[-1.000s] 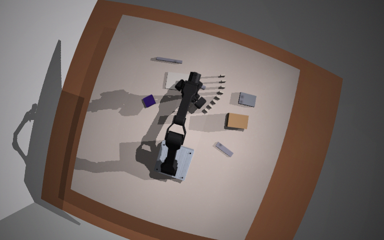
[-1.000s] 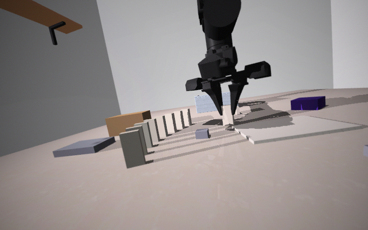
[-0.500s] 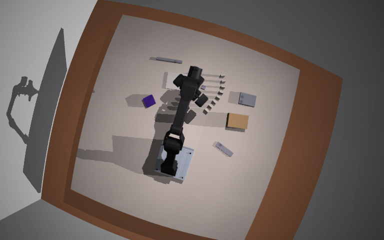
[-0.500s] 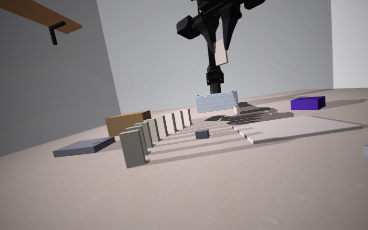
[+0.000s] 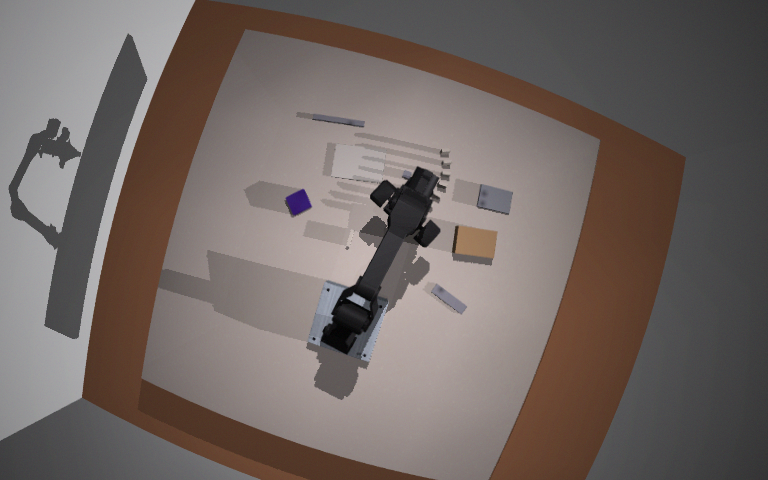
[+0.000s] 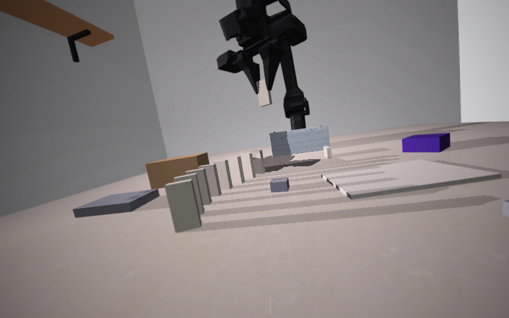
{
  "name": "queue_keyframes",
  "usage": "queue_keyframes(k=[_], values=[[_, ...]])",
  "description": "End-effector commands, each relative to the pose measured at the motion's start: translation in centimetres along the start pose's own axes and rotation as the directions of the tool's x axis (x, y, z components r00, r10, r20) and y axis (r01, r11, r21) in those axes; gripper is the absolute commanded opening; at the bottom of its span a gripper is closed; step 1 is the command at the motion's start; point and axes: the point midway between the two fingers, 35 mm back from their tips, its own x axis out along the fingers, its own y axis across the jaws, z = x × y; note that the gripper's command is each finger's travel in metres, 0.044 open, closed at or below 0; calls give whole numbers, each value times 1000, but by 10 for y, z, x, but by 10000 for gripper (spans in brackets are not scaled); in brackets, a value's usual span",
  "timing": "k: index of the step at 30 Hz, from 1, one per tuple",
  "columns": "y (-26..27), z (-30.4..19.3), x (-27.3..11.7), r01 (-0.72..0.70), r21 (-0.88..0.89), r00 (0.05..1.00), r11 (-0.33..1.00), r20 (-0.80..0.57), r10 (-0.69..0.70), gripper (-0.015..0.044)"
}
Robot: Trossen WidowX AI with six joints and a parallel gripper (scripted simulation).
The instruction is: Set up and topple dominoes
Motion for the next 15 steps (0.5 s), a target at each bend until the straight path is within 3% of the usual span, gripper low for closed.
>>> queue_keyframes(k=[1, 8, 15], values=[[-31, -18, 7, 9, -9, 1000, 1000, -18, -10, 107], [-33, -19, 8, 10, -10, 1000, 1000, -19, -10, 107], [-32, -14, 45, 9, -10, 1000, 1000, -18, -10, 107]])
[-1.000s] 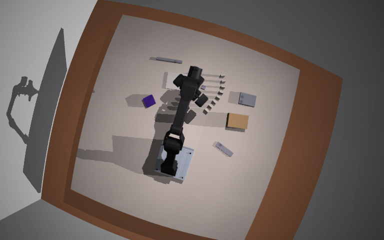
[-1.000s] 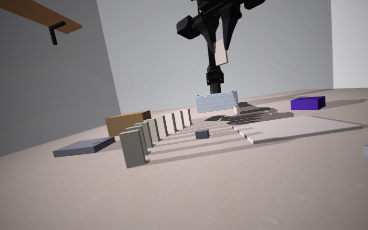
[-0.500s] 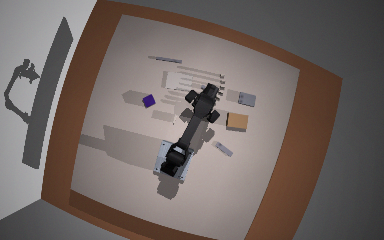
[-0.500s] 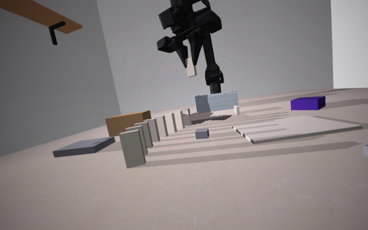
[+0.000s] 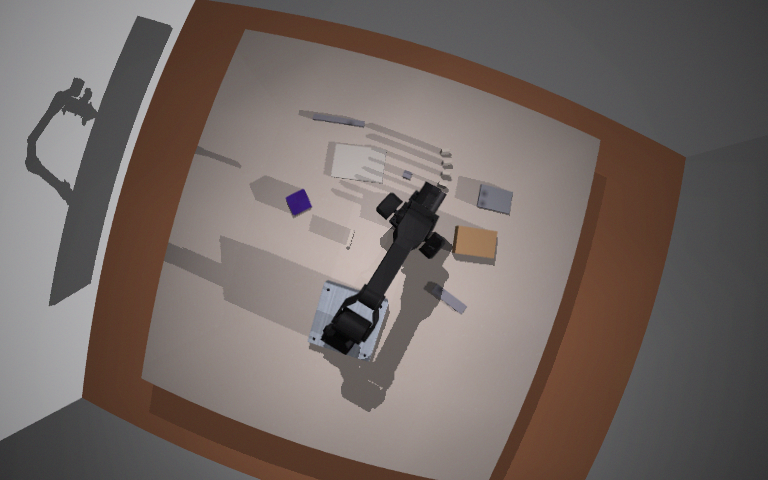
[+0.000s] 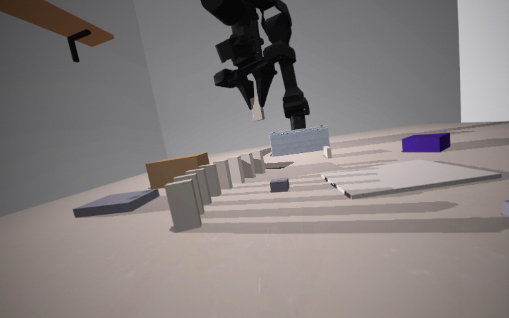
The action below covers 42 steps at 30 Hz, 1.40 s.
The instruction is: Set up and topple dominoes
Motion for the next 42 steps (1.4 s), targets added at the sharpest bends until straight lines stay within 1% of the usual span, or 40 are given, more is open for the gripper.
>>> queue_keyframes(k=[1, 16, 29, 41, 42], values=[[-1, -3, 24, 6, -6, 1000, 1000, -23, -6, 107], [-2, -10, 108, 6, -6, 1000, 1000, -24, -6, 107], [-3, -11, 111, 6, -6, 1000, 1000, -24, -6, 107], [-3, -11, 111, 6, -6, 1000, 1000, -24, -6, 422], [-3, -11, 111, 6, -6, 1000, 1000, -24, -6, 440]])
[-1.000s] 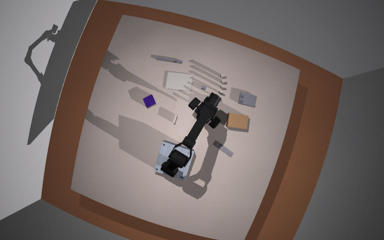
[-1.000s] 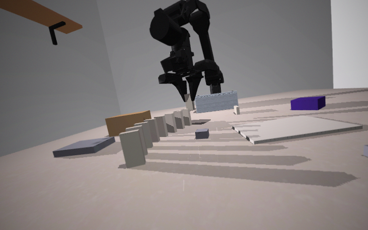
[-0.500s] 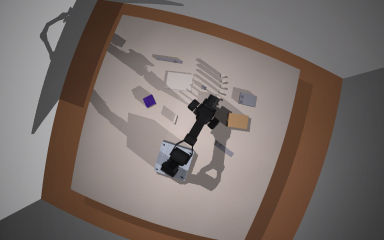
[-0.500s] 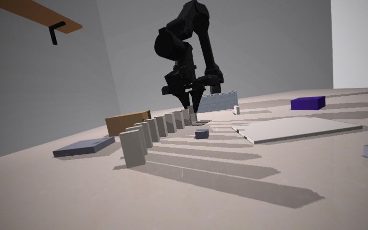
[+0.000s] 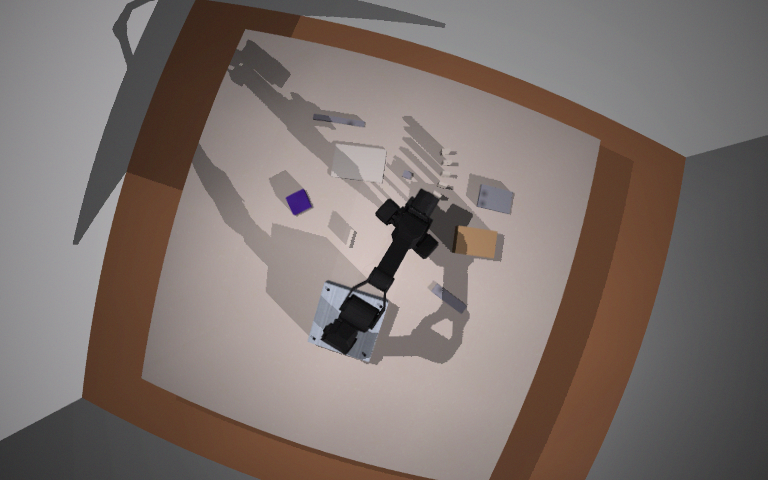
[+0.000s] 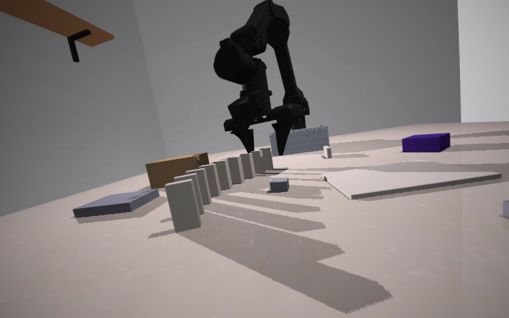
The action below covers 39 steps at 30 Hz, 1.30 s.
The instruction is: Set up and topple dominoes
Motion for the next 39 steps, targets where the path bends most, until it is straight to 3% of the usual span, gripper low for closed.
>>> queue_keyframes(k=[1, 4, 10, 12, 21, 30, 35, 39], values=[[-1, -2, 2, 3, -4, 1000, 1000, -4, -3, 440], [0, 1, -10, 3, -4, 1000, 1000, -4, -3, 440], [1, 3, -116, 1, 0, 1000, 1000, 0, -1, 440], [0, 1, -129, 0, 0, 1000, 1000, 0, 0, 440], [10, -4, -124, 0, -29, 1000, 1000, 0, 0, 440], [112, -100, -59, -11, -403, 1000, 915, -12, 7, 440], [116, -109, -52, -12, -429, 1000, 903, -13, 7, 440], [117, -108, -15, -12, -429, 1000, 903, -13, 7, 440]])
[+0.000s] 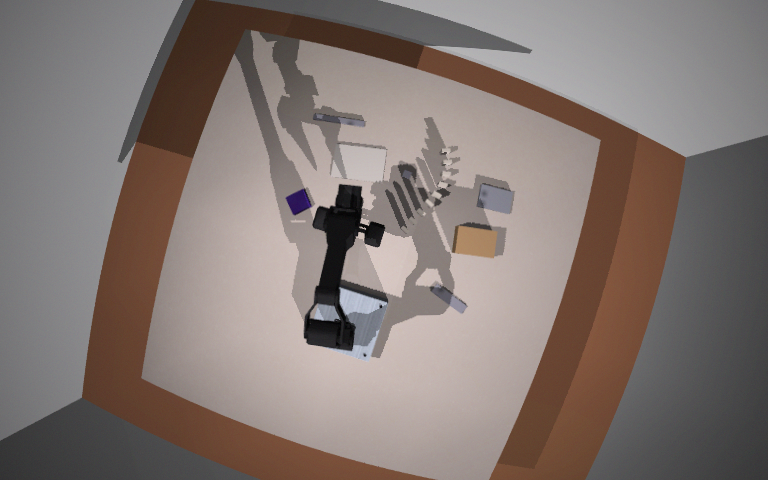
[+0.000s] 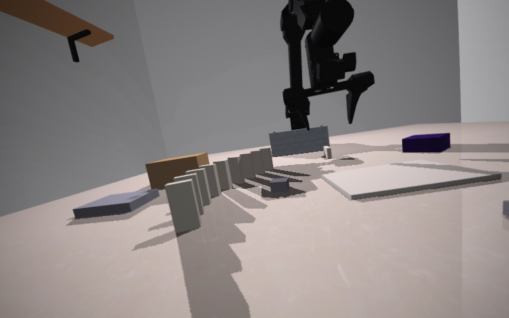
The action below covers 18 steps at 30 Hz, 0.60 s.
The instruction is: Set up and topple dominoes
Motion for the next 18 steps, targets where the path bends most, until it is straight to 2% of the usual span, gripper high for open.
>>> queue_keyframes(k=[1, 3, 18], values=[[-2, -10, 37, 4, -1, 999, 1000, -35, -4, 440], [-2, -12, 51, 4, -1, 999, 1000, -35, -4, 440], [-5, -15, 67, 4, -1, 999, 1000, -35, -4, 440]])
